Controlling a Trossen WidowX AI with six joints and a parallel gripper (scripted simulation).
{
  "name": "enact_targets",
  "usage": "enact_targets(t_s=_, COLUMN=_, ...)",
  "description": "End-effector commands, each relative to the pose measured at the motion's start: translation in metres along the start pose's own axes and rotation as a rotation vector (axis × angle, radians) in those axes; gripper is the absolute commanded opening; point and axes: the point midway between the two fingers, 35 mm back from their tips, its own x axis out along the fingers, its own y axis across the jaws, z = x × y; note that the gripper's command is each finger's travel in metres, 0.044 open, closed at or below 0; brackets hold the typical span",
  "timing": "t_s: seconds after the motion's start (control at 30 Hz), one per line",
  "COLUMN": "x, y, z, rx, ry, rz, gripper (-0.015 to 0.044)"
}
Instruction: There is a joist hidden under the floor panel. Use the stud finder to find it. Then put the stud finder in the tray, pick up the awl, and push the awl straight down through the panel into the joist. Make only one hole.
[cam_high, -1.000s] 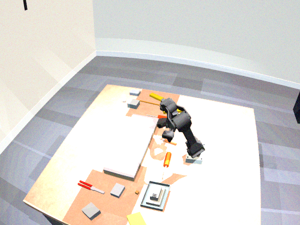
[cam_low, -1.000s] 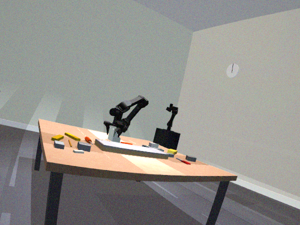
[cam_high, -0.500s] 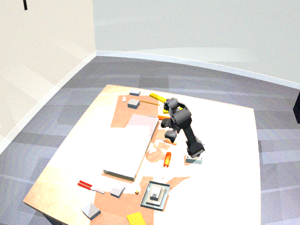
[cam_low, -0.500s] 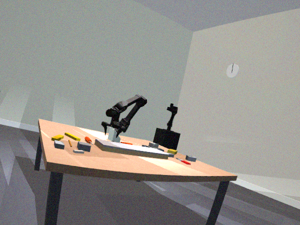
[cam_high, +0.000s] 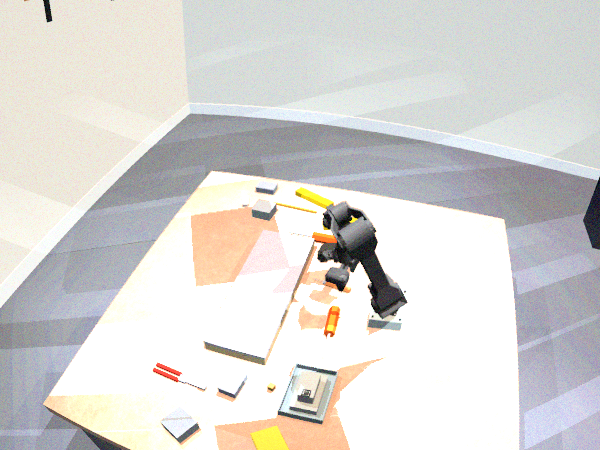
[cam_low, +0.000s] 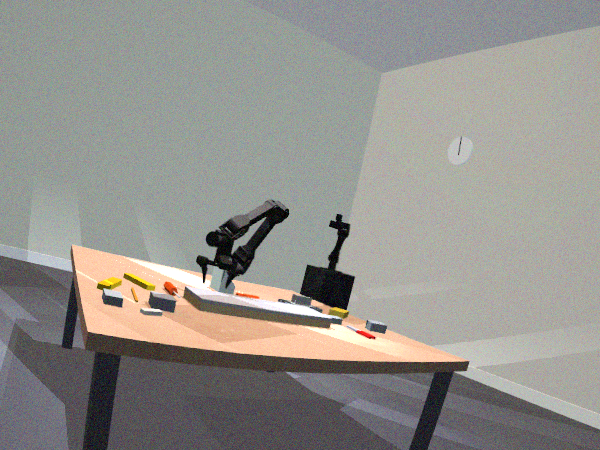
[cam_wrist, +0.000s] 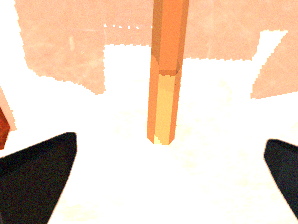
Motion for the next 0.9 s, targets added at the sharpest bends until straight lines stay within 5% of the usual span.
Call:
enact_targets(t_s=0.0, x=0.010, y=0.002, z=-0.001, rx=0.007, ry=0.005, rz=0.012, gripper=0.0440)
enact_targets(t_s=0.77, x=0.036, y=0.003, z=-0.001, rx=0.007, ry=0.005, rz=0.014, gripper=0.0440)
enact_targets(t_s=0.87, x=0.036, y=0.003, z=-0.001, rx=0.007, ry=0.005, rz=0.014, gripper=0.0361)
